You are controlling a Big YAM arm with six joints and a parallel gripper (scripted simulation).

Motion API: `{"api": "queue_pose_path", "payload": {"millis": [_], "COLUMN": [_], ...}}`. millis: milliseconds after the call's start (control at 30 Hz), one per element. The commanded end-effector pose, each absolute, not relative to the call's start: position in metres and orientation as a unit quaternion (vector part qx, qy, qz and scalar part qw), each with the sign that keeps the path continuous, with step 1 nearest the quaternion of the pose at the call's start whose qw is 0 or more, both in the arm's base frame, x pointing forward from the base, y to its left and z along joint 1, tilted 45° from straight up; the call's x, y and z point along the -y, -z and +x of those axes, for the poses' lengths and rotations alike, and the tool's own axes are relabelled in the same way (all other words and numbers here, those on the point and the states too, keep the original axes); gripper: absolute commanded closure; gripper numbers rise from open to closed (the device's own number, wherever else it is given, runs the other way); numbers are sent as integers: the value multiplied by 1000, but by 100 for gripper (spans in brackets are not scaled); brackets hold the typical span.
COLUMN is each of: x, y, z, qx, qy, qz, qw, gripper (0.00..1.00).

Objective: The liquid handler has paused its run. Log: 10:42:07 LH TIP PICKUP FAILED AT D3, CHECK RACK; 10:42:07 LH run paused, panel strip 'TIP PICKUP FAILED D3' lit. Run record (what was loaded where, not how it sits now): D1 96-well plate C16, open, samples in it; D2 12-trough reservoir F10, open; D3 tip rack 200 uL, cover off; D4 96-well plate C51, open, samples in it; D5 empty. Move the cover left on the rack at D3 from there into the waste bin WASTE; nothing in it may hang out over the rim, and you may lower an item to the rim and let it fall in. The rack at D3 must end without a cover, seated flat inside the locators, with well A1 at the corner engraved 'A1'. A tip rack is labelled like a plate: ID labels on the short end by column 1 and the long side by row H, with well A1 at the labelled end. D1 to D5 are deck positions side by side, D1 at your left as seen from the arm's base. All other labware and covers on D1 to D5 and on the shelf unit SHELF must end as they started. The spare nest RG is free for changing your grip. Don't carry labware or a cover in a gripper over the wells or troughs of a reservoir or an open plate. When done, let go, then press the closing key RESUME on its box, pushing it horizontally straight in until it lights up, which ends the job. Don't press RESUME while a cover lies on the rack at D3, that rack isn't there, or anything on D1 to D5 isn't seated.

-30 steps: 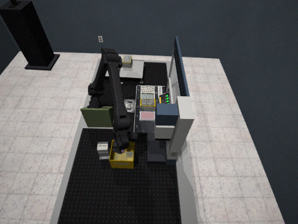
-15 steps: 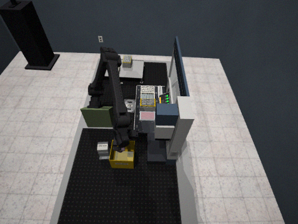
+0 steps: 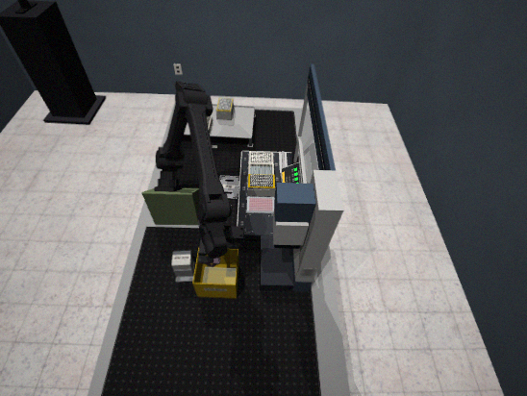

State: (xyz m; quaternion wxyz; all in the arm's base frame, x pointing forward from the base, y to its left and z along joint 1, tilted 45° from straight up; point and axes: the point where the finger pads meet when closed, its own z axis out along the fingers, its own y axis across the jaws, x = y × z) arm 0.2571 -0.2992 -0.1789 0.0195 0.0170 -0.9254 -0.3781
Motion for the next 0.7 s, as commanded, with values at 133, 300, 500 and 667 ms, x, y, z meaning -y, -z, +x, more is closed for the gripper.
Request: {"api": "queue_pose_path", "payload": {"millis": [133,300,500,667], "x": [336,342,347,332], "y": [162,152,150,155], "z": [269,271,268,267], "qx": [935,936,934,931], "qy": [353,350,355,365], "qz": [24,25,22,22], "qw": [1,-1,2,11], "gripper": [0,0,0,0]}}
